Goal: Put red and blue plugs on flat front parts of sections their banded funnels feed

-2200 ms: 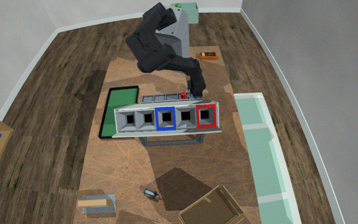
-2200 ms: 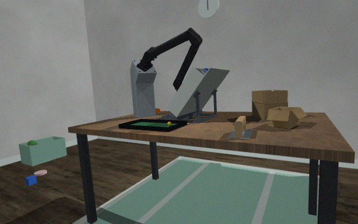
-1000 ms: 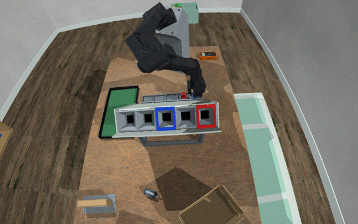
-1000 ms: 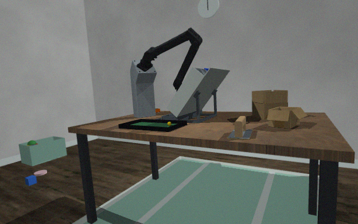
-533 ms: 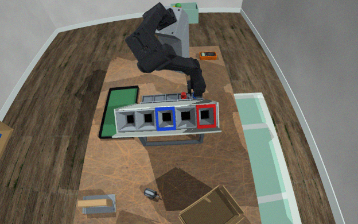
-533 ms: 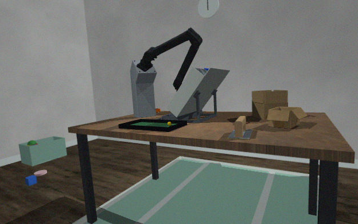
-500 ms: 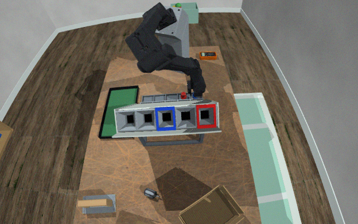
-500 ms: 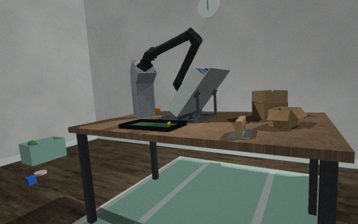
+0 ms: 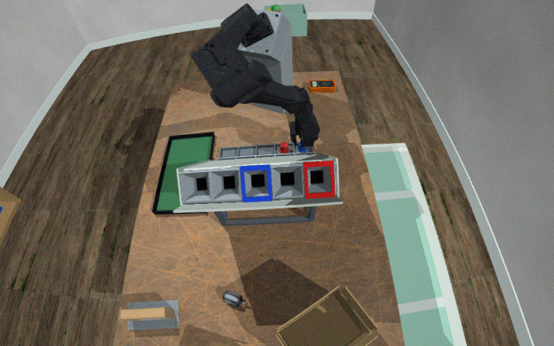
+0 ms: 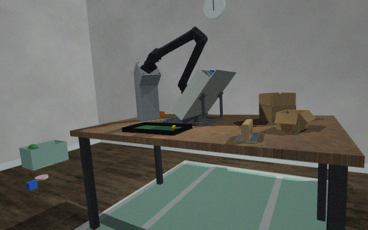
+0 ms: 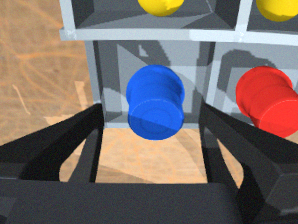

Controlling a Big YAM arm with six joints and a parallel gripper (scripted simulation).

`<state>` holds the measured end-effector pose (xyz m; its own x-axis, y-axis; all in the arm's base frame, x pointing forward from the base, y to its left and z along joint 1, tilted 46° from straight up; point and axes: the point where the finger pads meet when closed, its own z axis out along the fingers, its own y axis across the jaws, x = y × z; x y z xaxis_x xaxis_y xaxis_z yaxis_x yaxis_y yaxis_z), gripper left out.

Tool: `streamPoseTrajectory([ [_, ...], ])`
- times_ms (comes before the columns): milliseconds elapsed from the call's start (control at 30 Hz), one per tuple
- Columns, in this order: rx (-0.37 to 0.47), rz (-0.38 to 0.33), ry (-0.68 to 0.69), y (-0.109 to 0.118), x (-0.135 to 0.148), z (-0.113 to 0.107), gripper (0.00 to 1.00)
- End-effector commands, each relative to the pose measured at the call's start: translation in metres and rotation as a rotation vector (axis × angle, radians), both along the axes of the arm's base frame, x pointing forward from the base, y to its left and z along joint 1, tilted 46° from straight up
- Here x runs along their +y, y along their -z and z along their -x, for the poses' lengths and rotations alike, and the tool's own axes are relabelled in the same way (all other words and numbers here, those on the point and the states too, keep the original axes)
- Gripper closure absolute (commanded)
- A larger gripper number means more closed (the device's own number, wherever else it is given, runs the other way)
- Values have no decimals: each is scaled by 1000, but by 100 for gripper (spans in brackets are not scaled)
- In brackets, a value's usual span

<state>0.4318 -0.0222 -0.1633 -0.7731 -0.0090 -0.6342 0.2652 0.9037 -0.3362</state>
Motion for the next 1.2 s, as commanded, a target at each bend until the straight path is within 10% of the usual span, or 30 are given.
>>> streamPoseTrajectory([
  [0, 17, -5, 7, -3, 1, 15, 41],
  [1167, 15, -3, 0, -23, 16, 31, 41],
])
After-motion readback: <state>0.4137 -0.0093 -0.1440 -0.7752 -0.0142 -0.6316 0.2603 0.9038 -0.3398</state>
